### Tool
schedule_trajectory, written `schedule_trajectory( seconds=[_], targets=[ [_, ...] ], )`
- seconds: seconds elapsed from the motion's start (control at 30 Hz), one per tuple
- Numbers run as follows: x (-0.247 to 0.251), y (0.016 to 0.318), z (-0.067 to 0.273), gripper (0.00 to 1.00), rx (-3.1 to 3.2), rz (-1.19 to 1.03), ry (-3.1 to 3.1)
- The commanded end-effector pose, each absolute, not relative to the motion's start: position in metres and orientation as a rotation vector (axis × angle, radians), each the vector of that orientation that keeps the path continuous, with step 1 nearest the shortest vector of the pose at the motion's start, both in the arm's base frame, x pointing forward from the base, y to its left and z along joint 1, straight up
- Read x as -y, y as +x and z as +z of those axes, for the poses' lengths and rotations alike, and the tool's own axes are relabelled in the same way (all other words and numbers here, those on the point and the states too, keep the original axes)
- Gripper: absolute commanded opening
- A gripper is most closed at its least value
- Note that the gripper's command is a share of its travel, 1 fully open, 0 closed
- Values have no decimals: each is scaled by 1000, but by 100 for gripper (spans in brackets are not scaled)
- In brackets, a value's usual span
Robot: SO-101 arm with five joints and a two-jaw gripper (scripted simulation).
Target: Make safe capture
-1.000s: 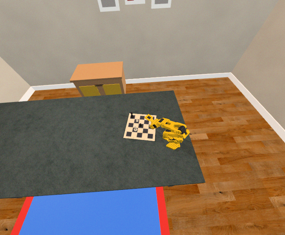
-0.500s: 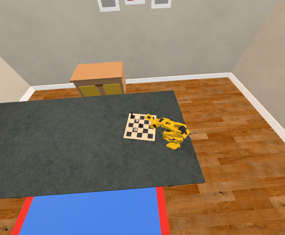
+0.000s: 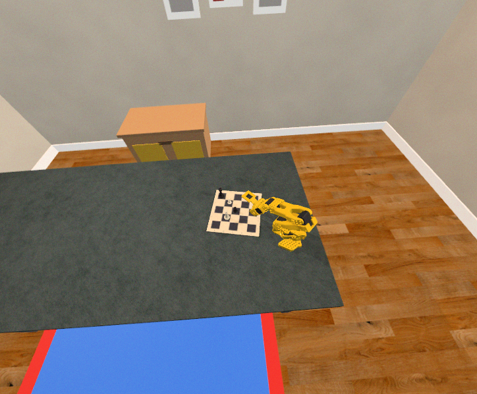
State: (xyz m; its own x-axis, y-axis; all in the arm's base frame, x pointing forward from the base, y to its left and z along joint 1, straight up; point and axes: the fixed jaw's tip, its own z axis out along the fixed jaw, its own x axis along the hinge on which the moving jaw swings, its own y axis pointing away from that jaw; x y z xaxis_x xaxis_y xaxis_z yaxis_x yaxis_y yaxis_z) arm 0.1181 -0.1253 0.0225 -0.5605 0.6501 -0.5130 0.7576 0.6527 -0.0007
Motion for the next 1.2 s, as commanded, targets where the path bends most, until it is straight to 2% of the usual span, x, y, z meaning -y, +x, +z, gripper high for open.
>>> schedule_trajectory(
  seconds=[0.0,0.8,1.17],
  targets=[
    [128,118,25,12,-2389,-309,1108],
    [129,117,25,11,-2385,-311,1117],
    [129,117,25,8,-2385,-311,1117]
  ],
)
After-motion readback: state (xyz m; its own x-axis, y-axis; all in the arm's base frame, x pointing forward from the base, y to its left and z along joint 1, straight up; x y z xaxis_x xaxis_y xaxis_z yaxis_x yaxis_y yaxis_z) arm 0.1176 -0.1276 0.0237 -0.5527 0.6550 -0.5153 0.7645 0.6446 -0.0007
